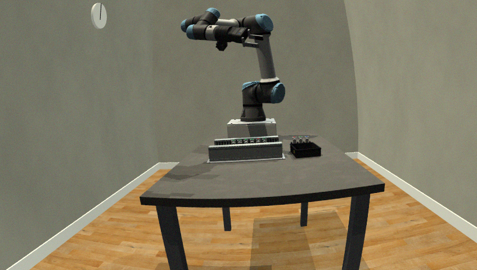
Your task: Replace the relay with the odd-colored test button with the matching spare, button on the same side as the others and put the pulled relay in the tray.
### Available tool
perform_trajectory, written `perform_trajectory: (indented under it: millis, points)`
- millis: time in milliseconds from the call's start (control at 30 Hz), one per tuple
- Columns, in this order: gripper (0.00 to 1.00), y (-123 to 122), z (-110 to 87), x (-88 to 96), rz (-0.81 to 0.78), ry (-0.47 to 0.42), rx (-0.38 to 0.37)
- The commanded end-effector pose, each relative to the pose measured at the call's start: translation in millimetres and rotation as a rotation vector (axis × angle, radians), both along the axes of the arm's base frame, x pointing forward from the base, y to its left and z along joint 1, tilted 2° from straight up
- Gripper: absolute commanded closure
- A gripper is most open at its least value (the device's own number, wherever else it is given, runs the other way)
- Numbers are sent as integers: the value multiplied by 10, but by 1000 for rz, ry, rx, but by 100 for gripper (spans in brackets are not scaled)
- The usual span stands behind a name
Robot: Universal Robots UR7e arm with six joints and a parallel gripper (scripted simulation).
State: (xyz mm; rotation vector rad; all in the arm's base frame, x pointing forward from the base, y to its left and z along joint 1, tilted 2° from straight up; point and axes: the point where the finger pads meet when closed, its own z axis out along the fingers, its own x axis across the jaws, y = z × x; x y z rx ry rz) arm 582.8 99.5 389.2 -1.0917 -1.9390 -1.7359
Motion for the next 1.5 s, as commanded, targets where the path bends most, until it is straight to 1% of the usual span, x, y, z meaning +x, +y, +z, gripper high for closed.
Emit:
perform_trajectory:
  millis: [0,167,333,733,900,1300,1467]
  points:
    - [0,-39,45,-50,7,0,8]
    - [0,-39,45,-50,7,0,8]
    - [0,-282,450,-396,7,0,8]
    - [0,-282,450,-396,7,0,8]
    - [0,-526,854,-744,7,0,7]
    - [0,-526,854,-744,7,0,7]
    - [0,-770,1256,-1093,7,0,7]
